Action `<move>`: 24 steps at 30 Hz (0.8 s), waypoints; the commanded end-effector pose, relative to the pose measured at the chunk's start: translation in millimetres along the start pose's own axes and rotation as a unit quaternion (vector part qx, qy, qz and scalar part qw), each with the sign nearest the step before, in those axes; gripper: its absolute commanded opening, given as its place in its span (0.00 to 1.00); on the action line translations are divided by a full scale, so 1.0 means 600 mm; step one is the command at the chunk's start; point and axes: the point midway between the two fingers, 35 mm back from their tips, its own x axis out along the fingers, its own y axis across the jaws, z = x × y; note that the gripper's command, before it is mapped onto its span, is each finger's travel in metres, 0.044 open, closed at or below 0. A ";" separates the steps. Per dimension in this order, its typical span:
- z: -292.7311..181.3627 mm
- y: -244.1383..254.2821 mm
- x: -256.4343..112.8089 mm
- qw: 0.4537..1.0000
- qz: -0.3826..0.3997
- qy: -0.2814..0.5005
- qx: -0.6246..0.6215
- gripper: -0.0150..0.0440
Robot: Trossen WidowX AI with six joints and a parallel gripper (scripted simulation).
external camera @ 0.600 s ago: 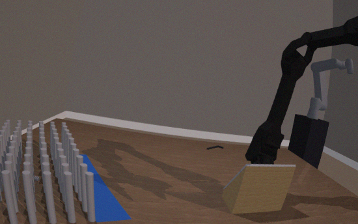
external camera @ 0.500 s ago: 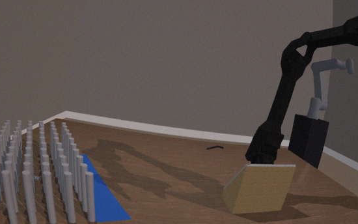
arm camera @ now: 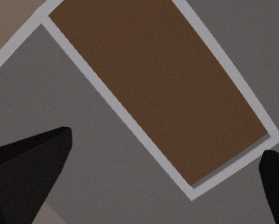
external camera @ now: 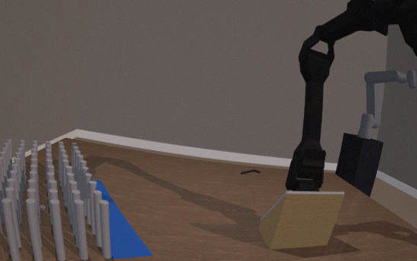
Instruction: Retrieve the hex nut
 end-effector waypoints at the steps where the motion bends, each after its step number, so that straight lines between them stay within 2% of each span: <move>1: -0.080 0.088 -0.033 0.987 0.020 0.064 0.144 1.00; 7: -0.173 0.233 -0.096 0.922 0.034 0.164 0.348 1.00; 16: -0.236 0.445 -0.227 0.755 0.023 0.301 0.582 1.00; 22: -0.235 0.572 -0.325 0.605 -0.008 0.387 0.696 1.00; 24: -0.229 0.619 -0.362 0.536 -0.028 0.422 0.731 1.00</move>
